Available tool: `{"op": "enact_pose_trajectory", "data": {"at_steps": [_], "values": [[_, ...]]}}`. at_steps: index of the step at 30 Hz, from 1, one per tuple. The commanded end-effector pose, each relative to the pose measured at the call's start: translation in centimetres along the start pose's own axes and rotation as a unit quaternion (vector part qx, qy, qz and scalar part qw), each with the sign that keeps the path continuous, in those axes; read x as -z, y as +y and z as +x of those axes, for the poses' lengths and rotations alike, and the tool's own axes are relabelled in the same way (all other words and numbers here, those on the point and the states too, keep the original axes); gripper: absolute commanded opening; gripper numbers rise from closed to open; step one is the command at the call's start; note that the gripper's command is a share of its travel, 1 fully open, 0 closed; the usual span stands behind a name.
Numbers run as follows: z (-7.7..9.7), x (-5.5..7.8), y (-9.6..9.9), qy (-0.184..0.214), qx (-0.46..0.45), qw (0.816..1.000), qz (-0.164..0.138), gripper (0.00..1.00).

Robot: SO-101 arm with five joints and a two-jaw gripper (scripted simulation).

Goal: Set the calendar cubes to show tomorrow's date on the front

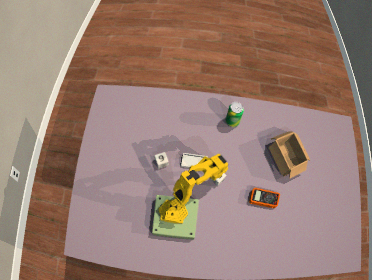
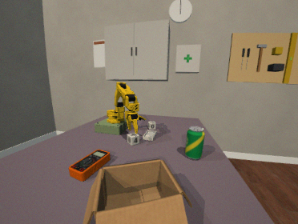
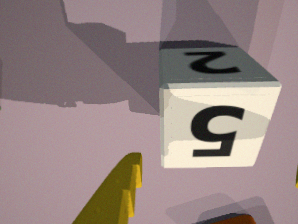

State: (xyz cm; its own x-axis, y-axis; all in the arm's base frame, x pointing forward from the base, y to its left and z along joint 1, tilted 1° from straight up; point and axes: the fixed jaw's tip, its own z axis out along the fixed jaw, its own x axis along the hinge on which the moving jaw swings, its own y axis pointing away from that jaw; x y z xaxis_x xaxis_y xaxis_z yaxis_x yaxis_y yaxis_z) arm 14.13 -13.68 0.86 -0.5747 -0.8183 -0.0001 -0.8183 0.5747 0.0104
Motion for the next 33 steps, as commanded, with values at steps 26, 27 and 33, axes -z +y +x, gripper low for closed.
{"op": "enact_pose_trajectory", "data": {"at_steps": [26, 27, 33], "values": [[0.1, -3.5, 0.1, -0.002, 0.001, 1.000, -0.005, 0.35], [0.1, -3.6, 0.1, -0.002, 0.001, 1.000, -0.005, 0.35], [0.0, -4.1, 0.2, -0.002, 0.001, 1.000, -0.005, 0.35]]}}
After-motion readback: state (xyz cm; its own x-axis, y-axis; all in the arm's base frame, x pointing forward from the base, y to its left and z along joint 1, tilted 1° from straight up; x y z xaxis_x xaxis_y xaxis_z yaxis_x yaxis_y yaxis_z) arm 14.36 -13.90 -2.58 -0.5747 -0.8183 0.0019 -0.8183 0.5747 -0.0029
